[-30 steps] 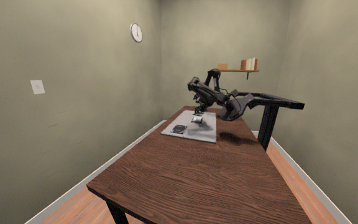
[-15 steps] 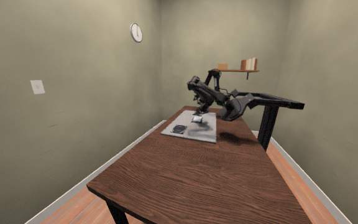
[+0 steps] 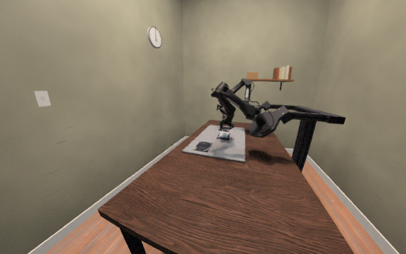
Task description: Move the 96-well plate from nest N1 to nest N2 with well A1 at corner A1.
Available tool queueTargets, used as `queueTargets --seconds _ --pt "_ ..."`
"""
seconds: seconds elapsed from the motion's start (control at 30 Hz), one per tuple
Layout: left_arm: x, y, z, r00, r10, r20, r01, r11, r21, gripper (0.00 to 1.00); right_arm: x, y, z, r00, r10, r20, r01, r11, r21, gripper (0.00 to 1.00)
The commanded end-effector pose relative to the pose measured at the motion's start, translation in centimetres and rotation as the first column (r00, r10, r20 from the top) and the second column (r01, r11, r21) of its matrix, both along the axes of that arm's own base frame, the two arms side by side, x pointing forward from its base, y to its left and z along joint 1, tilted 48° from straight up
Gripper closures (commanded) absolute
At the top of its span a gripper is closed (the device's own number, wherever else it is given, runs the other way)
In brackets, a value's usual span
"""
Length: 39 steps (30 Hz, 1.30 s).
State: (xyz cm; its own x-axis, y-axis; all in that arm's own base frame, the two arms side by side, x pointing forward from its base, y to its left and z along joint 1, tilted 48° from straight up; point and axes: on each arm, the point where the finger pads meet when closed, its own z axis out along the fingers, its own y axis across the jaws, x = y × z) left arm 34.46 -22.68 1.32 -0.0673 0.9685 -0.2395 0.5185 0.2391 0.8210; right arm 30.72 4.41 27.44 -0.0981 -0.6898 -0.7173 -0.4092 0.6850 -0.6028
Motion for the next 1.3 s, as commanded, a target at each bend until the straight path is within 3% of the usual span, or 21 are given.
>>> queueTargets --seconds 0.0,0.23,0.37,0.43,0.7,1.27 --pt "-0.9 0.3 -1.6 0.989 0.034 -0.141 -0.004 0.978 0.208 0.0 -3.0 1.8 -0.7 0.991 0.058 -0.12 -0.077 0.984 -0.16 0.0" --pt "-0.2 0.1 -1.1 0.975 0.083 -0.207 0.005 0.92 0.393 0.0 -7.7 4.3 -1.6 0.946 0.225 -0.233 -0.296 0.892 -0.342 0.0" --pt "0.1 -0.1 -0.9 0.968 0.108 -0.228 0.008 0.89 0.456 0.0 -10.1 5.2 -1.6 0.913 0.308 -0.267 -0.397 0.822 -0.408 0.0" --pt "0.1 -0.1 -0.9 0.968 0.108 -0.228 0.008 0.89 0.456 0.0 -10.1 5.2 -1.6 0.913 0.308 -0.267 -0.397 0.822 -0.408 0.0" --pt "1.2 -1.2 -0.6 0.956 0.146 -0.255 0.022 0.831 0.556 0.0 -14.4 6.7 -1.2 0.817 0.479 -0.321 -0.575 0.64 -0.509 0.0" --pt "1.9 -1.7 -1.2 0.956 0.14 -0.258 0.026 0.835 0.549 0.0 -14.7 7.5 -0.4 0.808 0.511 -0.293 -0.586 0.642 -0.495 0.0"
